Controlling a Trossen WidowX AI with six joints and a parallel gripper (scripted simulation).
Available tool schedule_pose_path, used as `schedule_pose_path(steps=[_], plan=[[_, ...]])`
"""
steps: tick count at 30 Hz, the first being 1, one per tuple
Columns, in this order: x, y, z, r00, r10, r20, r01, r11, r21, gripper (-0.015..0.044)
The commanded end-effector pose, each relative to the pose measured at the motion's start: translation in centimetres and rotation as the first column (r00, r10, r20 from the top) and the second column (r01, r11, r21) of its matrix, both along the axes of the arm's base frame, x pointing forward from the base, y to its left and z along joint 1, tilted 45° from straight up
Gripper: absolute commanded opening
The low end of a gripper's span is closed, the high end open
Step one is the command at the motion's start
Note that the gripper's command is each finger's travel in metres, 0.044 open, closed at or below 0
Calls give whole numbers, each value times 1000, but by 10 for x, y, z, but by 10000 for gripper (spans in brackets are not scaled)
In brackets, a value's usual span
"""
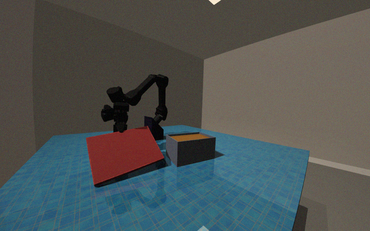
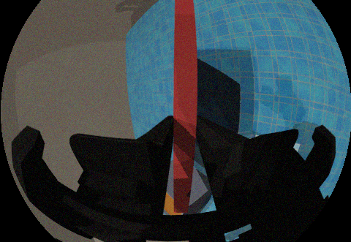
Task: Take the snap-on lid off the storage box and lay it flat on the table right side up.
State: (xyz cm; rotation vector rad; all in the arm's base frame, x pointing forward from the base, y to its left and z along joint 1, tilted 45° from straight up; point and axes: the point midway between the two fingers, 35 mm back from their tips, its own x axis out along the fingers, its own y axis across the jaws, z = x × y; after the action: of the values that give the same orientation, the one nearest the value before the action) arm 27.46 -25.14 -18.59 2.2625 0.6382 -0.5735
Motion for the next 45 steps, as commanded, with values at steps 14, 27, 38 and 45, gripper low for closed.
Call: schedule_pose_path(steps=[14, 27, 38, 45], plan=[[-1, 21, -17, 1000, 5, -22, -5, 999, 37, 0], [-1, 29, -25, 1000, 5, -22, -5, 999, 37, 0], [-1, 35, -31, 1000, 5, -22, -5, 999, 37, 0], [-1, 39, -35, 1000, 5, -22, -5, 999, 38, 0]])
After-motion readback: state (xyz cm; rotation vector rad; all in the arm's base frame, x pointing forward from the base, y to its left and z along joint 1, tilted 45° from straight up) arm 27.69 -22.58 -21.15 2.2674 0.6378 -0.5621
